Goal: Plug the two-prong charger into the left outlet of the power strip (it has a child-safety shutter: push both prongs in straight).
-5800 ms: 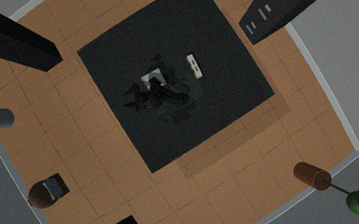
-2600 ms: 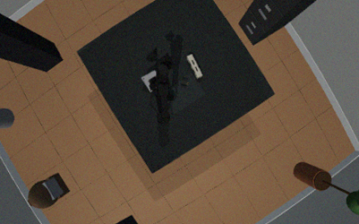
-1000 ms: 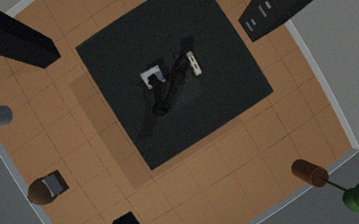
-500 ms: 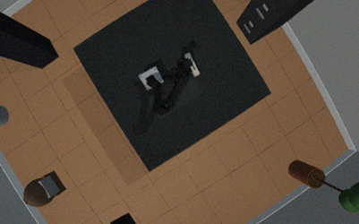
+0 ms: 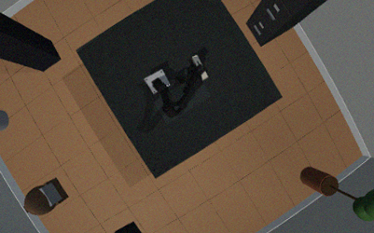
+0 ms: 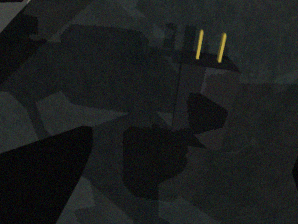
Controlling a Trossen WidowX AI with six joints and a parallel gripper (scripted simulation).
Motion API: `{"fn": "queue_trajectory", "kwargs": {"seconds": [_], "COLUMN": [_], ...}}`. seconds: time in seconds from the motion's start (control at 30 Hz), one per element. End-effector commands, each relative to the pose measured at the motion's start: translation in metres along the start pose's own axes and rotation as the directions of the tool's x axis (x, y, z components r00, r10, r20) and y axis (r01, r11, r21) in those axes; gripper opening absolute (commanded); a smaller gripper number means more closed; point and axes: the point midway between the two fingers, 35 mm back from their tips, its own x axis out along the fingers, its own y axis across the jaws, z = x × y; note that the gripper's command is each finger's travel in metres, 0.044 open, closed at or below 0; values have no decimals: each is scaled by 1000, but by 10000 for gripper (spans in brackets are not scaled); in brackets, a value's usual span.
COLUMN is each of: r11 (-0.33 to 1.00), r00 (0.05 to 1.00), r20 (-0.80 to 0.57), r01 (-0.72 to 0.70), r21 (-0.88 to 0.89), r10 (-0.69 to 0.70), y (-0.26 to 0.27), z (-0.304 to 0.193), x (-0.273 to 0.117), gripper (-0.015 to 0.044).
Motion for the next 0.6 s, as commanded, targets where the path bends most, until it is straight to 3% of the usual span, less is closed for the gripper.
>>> {"fn": "queue_trajectory", "kwargs": {"seconds": [0.0, 0.57], "r11": [1000, 1000], "r00": [1000, 1000], "r20": [-8, -7], "r01": [26, 26], "r21": [13, 13], "r10": [-26, -26], "y": [-4, -5], "z": [3, 3], "x": [3, 21], "gripper": [440, 440]}}
